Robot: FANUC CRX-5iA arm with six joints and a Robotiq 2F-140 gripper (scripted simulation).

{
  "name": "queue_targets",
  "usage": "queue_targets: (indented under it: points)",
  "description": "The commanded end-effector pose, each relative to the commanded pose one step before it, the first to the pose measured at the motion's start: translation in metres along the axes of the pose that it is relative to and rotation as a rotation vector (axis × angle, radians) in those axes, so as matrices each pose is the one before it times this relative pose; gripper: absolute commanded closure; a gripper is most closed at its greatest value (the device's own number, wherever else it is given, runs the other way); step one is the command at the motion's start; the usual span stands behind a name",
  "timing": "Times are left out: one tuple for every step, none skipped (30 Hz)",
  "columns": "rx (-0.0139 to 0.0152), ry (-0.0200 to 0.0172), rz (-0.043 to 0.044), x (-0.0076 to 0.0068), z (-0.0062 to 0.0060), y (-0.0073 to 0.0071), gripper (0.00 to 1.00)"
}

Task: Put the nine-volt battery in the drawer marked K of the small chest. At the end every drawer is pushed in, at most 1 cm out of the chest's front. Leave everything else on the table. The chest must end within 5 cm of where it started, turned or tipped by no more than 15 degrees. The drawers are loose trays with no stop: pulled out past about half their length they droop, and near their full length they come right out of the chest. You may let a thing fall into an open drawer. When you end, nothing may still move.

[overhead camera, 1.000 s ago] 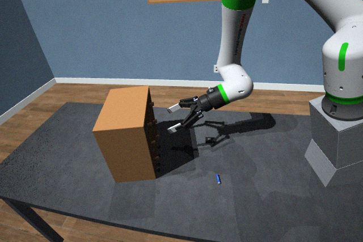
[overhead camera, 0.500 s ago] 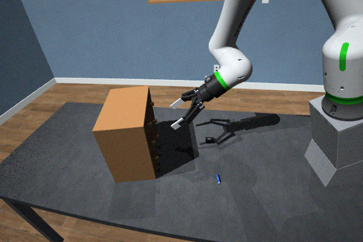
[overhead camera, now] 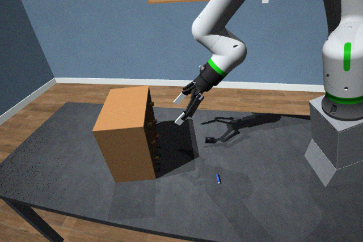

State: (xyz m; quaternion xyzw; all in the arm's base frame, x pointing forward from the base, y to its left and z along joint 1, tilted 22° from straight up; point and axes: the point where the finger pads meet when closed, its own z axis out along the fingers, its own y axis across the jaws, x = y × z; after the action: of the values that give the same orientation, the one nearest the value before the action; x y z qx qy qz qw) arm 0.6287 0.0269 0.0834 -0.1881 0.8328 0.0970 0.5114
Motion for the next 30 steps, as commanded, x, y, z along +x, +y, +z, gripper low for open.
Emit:
queue_targets:
  points:
    - [-0.02733,0.10029,0.01033,0.00356,-0.00493,0.00468,0.00]
    - [0.00015,0.01433,-0.00002,0.00026,-0.00167,-0.00006,0.00]
    - [0.00139,0.01312,-0.00032,-0.00042,-0.00171,-0.00048,0.00]
    - [-0.00102,0.01483,0.00027,0.00092,-0.00158,0.00031,0.00]
    - [-0.00037,0.01423,0.00010,0.00060,-0.00157,0.00011,0.00]
    - [0.00068,0.01318,-0.00015,0.00000,-0.00159,-0.00021,0.00]
    - [0.00045,0.01320,-0.00011,0.00009,-0.00158,-0.00015,0.00]
    - [-0.00085,0.01446,0.00019,0.00090,-0.00153,0.00021,0.00]
    - [0.00009,0.01360,-0.00001,0.00041,-0.00154,-0.00003,0.00]
    - [0.00094,0.01270,-0.00018,-0.00008,-0.00155,-0.00023,0.00]
    - [-0.00056,0.01421,0.00006,0.00068,-0.00155,0.00011,0.00]
    - [-0.00040,0.01431,0.00006,0.00070,-0.00155,0.00008,0.00]
    - [0.00046,0.01360,-0.00005,0.00033,-0.00155,-0.00010,0.00]
    - [0.00050,0.01363,-0.00008,0.00027,-0.00157,-0.00010,0.00]
    - [-0.00083,0.01534,0.00003,0.00085,-0.00161,0.00016,0.00]
    - [0.00000,0.00000,0.00000,0.00000,0.00000,0.00000,0.00]
    - [0.00000,0.00000,0.00000,0.00000,0.00000,0.00000,0.00]
    - [0.00012,0.01478,0.00001,0.00060,-0.00162,-0.00003,0.00]
    - [0.00100,0.01416,-0.00001,0.00037,-0.00162,-0.00018,0.00]
    - [-0.00097,0.01662,-0.00007,0.00088,-0.00171,0.00019,0.00]
    - [-0.00003,0.01627,0.00001,0.00078,-0.00173,0.00001,0.00]
    - [0.00098,0.01568,0.00009,0.00065,-0.00175,-0.00019,0.00]
    - [-0.00091,0.01839,-0.00013,0.00098,-0.00185,0.00020,0.00]
    - [0.00013,0.01802,0.00003,0.00095,-0.00189,-0.00002,0.00]
    - [0.00052,0.01824,0.00008,0.00096,-0.00193,-0.00010,0.00]
    - [-0.00061,0.02056,-0.00012,0.00117,-0.00203,0.00015,0.00]
    - [0.00068,0.01974,0.00015,0.00115,-0.00207,-0.00016,0.00]
    - [-0.00050,0.02235,-0.00012,0.00135,-0.00215,0.00013,0.00]
    - [0.00032,0.02216,0.00009,0.00141,-0.00223,-0.00008,0.00]
    - [-0.00012,0.02224,-0.00003,0.00144,-0.00213,0.00003,0.00]
